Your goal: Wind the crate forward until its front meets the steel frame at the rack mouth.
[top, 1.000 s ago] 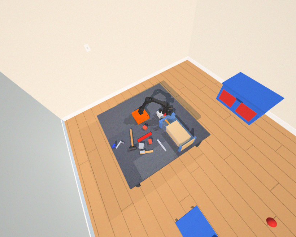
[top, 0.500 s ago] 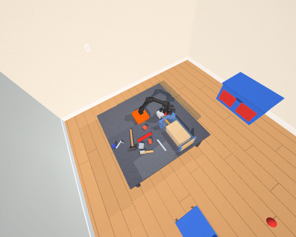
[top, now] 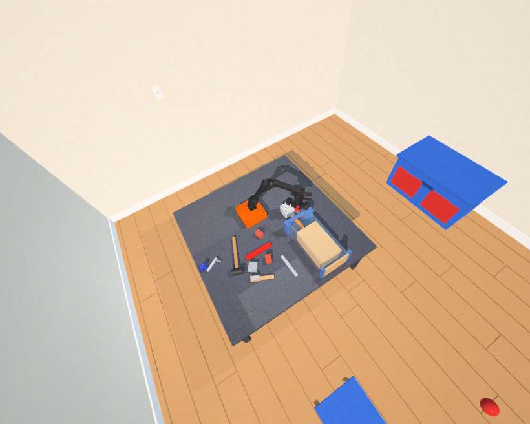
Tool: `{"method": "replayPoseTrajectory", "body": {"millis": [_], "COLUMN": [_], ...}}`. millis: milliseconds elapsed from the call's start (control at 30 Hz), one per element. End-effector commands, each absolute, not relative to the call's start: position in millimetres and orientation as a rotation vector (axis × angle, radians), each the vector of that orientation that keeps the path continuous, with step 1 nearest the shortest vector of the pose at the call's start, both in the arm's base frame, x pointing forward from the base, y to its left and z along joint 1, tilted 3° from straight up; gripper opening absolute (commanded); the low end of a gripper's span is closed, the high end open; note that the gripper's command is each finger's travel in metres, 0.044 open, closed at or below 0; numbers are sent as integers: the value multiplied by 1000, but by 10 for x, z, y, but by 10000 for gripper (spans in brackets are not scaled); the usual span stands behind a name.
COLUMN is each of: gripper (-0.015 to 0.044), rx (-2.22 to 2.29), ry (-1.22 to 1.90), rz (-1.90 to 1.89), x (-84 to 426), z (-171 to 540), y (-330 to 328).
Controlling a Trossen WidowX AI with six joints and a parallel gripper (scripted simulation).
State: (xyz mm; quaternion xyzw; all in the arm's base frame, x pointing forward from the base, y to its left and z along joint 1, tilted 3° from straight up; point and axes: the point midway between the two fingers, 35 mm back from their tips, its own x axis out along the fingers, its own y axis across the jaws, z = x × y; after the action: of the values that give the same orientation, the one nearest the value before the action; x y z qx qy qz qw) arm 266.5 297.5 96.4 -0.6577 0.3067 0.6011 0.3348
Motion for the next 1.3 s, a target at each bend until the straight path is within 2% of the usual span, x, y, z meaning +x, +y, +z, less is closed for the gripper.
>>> {"method": "replayPoseTrajectory", "body": {"millis": [0,1267], "gripper": [0,0], "rx": [-1703,-1700], "ry": [759,759], "rz": [1610,1613], "x": [2524,2157], "z": [945,928], "y": [3173,3438]}}
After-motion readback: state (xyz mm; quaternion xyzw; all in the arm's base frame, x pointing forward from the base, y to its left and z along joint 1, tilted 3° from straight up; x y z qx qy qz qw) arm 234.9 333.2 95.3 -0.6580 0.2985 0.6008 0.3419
